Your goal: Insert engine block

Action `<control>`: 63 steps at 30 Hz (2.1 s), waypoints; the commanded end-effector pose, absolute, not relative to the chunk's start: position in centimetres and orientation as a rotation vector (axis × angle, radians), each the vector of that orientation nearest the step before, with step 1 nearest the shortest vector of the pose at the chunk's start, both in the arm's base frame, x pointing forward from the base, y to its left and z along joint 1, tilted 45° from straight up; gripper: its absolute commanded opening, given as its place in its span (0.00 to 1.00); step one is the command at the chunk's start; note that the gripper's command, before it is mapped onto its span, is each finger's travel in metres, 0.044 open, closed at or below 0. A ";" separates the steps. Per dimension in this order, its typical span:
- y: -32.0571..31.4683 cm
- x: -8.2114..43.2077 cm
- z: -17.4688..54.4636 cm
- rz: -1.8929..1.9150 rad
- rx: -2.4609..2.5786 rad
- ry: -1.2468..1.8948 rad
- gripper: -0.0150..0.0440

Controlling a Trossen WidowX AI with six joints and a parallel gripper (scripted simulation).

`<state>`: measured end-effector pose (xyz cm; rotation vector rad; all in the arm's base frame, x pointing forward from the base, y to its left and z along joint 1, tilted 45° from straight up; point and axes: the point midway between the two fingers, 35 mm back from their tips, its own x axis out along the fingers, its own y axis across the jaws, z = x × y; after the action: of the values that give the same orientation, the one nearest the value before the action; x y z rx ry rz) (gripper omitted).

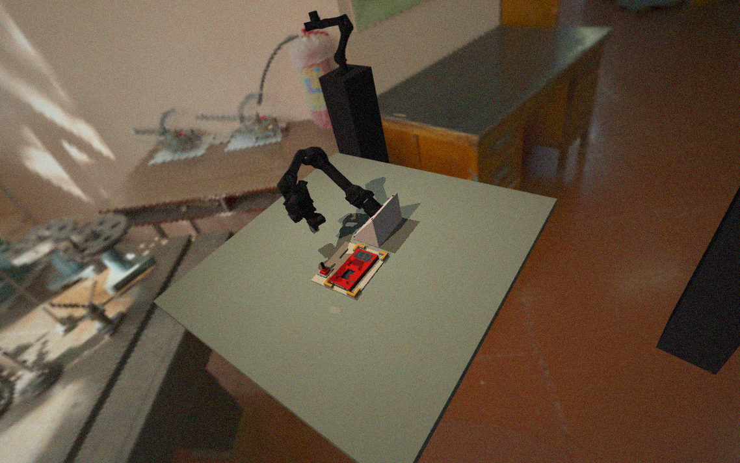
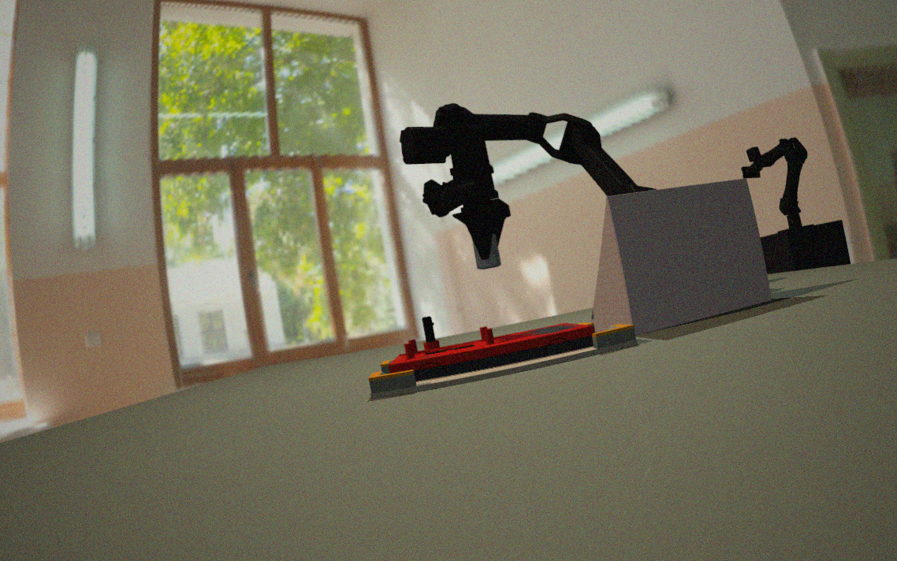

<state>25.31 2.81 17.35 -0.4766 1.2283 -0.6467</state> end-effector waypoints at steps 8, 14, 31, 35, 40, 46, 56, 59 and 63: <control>3.0 25.1 17.7 -0.671 -0.443 1.219 0.25; 2.1 25.4 16.8 -0.698 -0.411 1.209 0.25; 2.3 24.4 16.5 -0.581 -0.518 0.874 0.25; 2.3 24.2 16.2 -0.536 -0.548 0.762 0.25; 2.2 23.8 15.9 -0.490 -0.583 0.618 0.25; 1.9 23.5 15.5 -0.478 -0.602 0.526 0.25; 0.3 24.0 13.7 -0.478 -0.602 0.523 0.25; -0.3 24.2 13.2 -0.478 -0.602 0.523 0.25; -0.9 24.4 12.5 -0.479 -0.603 0.522 0.25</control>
<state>24.24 -0.55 12.95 -0.6006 0.5236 -0.4854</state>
